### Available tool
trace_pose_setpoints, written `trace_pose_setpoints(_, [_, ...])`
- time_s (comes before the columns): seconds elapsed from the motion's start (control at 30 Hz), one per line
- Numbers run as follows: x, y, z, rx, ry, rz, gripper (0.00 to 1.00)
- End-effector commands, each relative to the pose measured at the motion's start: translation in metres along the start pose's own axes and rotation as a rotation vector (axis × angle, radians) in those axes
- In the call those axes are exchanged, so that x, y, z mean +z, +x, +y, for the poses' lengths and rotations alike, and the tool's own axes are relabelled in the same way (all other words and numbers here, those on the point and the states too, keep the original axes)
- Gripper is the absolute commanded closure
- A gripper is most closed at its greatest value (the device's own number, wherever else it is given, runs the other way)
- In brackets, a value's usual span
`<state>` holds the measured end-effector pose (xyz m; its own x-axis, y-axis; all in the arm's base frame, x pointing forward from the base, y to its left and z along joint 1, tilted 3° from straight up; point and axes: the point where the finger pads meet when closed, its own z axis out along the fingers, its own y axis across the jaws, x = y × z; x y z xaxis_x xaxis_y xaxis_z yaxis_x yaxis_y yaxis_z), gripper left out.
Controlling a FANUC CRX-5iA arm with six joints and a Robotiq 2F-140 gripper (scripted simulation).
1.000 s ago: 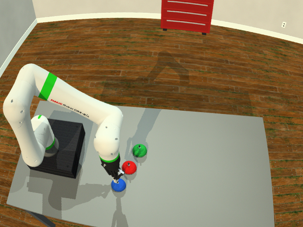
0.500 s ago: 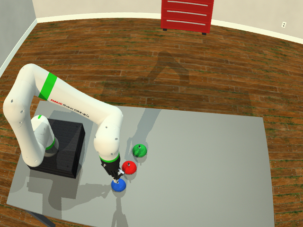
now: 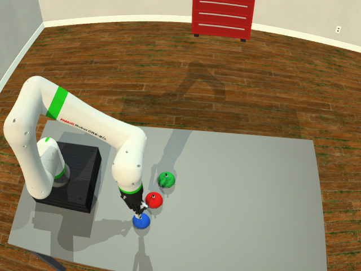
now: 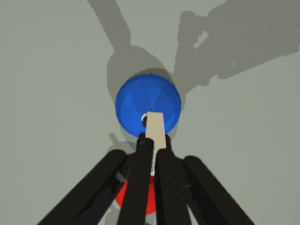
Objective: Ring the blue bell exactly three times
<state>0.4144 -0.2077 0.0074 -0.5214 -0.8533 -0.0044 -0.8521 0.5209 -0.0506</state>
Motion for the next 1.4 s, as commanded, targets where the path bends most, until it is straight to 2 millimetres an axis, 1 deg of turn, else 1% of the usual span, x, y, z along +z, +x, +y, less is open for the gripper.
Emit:
trace_pose_setpoints(0.0, [0.0, 0.0, 0.0, 0.0, 0.0, 0.0, 1.0])
trace_pose_setpoints(0.33, [-0.01, 0.0, 0.0, 0.0, 0.0, 0.0, 1.0])
trace_pose_setpoints(0.83, [-0.05, 0.0, 0.0, 0.0, 0.0, 0.0, 1.0])
trace_pose_setpoints(0.9, [-0.05, 0.0, 0.0, 0.0, 0.0, 0.0, 1.0])
trace_pose_setpoints(1.17, [-0.066, 0.0, 0.0, 0.0, 0.0, 0.0, 1.0])
trace_pose_setpoints(1.37, [-0.07, 0.0, 0.0, 0.0, 0.0, 0.0, 1.0])
